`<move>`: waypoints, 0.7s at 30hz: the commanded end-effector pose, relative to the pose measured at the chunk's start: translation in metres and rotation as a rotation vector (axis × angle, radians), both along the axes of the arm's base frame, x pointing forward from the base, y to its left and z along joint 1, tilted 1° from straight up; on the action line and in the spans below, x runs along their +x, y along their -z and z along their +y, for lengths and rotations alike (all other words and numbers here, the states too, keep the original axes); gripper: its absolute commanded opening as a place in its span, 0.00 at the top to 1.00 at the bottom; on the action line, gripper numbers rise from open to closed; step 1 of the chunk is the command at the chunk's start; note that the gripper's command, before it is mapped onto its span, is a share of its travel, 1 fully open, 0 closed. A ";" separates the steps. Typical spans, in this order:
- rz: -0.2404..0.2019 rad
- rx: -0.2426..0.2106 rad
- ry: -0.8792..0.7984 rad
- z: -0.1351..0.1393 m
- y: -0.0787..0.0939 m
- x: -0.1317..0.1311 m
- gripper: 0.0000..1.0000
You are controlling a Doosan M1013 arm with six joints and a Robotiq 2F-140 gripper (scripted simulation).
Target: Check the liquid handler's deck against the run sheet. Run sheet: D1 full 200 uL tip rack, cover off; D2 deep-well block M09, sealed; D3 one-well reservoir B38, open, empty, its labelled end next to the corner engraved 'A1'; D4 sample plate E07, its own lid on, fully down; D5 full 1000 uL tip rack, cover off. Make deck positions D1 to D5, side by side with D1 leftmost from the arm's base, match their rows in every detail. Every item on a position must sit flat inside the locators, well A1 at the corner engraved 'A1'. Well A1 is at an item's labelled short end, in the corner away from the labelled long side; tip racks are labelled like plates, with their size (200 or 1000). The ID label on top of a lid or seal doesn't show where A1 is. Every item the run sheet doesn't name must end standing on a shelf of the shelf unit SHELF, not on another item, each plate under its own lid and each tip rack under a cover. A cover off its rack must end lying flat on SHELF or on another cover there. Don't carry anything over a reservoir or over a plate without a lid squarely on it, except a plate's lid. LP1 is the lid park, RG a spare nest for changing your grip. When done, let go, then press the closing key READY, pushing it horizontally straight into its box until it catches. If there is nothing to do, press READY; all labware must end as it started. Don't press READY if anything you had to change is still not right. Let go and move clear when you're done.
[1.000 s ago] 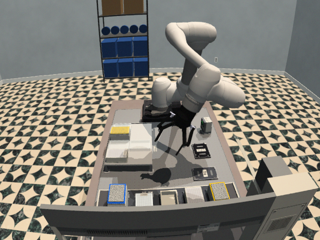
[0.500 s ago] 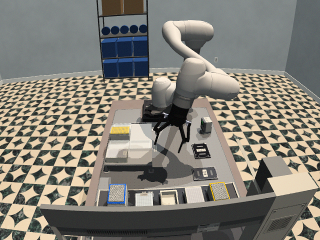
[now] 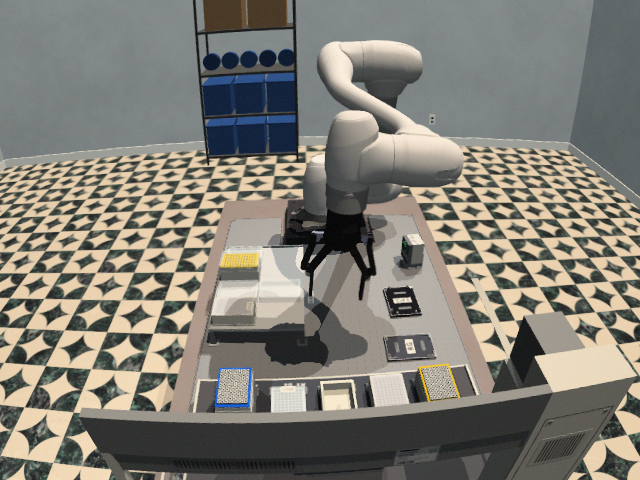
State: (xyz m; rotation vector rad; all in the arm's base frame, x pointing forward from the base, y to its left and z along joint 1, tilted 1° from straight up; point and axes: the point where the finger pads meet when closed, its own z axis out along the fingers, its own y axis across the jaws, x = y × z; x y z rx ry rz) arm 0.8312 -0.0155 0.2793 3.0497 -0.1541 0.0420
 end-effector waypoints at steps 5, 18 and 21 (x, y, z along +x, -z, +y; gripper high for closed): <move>0.020 0.080 -0.083 0.000 -0.001 0.000 0.21; 0.021 0.079 -0.107 -0.054 -0.001 0.036 0.21; 0.021 0.079 -0.107 -0.062 -0.002 0.041 0.21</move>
